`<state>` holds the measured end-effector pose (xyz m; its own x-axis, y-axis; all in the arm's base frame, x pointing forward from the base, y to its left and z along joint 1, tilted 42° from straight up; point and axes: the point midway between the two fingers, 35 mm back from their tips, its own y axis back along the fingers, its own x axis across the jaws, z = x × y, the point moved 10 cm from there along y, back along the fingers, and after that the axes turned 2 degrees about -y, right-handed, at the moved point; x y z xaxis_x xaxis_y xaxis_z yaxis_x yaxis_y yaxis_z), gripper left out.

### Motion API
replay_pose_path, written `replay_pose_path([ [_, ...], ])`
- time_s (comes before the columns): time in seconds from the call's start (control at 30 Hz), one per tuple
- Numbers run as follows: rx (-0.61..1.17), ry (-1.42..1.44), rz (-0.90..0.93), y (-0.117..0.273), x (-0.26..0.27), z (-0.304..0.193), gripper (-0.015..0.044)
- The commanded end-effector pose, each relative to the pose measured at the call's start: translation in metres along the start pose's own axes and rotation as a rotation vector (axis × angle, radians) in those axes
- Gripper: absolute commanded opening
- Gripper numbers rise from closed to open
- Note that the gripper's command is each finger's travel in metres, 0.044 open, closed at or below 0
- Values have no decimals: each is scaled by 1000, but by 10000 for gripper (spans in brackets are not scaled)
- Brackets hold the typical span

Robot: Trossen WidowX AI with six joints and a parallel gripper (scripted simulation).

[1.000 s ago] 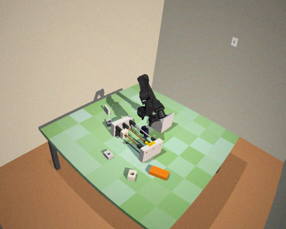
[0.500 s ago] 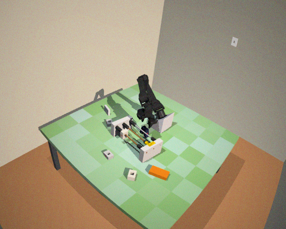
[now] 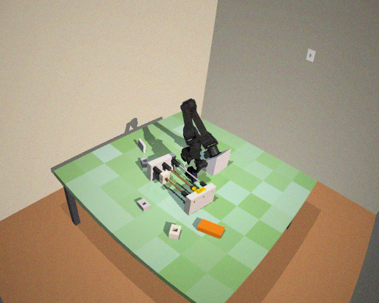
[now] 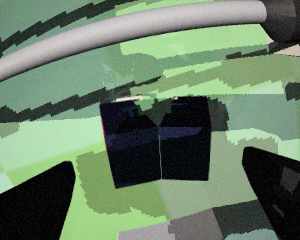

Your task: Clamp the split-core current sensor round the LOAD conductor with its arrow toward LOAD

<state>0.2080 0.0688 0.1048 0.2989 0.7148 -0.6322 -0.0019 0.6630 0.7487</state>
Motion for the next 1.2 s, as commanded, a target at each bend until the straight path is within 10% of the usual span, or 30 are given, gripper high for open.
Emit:
replay_pose_path([
  [0.0, -2, 6, -5, -6, -1, -1, 440],
  [0.2, -2, 6, -6, -14, -1, -1, 440],
  [0.4, 0, 0, -2, -11, -1, -1, 282],
  [0.8, 0, 0, -2, -11, -1, -1, 202],
  [1.17, 0, 2, 2, 17, 10, 14, 0],
])
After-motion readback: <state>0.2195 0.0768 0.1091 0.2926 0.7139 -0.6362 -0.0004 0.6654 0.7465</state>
